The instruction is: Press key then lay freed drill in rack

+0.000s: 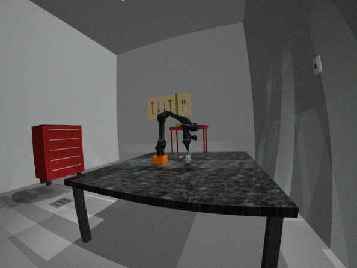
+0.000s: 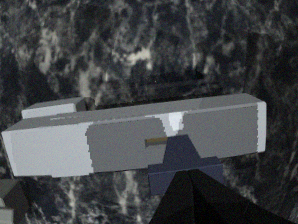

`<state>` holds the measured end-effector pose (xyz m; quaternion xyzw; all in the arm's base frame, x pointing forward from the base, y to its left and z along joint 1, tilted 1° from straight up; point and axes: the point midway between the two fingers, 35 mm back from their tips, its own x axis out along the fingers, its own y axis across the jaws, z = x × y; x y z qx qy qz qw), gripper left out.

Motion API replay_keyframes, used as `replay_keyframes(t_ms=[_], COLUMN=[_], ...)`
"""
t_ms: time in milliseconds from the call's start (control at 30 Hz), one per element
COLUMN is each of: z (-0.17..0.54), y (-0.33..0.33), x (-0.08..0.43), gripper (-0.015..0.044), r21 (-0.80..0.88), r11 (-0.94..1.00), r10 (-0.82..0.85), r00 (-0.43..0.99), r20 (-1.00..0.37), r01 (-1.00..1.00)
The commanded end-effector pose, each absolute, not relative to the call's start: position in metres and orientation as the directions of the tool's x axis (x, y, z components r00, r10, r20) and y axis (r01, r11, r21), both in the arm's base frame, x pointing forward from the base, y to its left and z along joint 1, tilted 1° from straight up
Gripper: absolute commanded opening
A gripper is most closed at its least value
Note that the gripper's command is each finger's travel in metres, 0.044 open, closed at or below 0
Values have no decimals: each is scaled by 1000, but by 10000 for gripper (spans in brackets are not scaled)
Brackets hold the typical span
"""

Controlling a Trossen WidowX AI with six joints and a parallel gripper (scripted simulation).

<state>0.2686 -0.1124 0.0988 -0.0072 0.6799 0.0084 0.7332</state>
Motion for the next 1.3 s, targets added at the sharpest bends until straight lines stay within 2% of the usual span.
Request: replay_keyframes(t_ms=[0, 1267], z=[85, 71], y=[-114, -116], x=[262, 262], gripper=[0, 0], r21=[5, 5], r11=[1000, 1000], r10=[6, 6], r00=[40, 40], r20=[-999, -999], r01=[-18, -18])
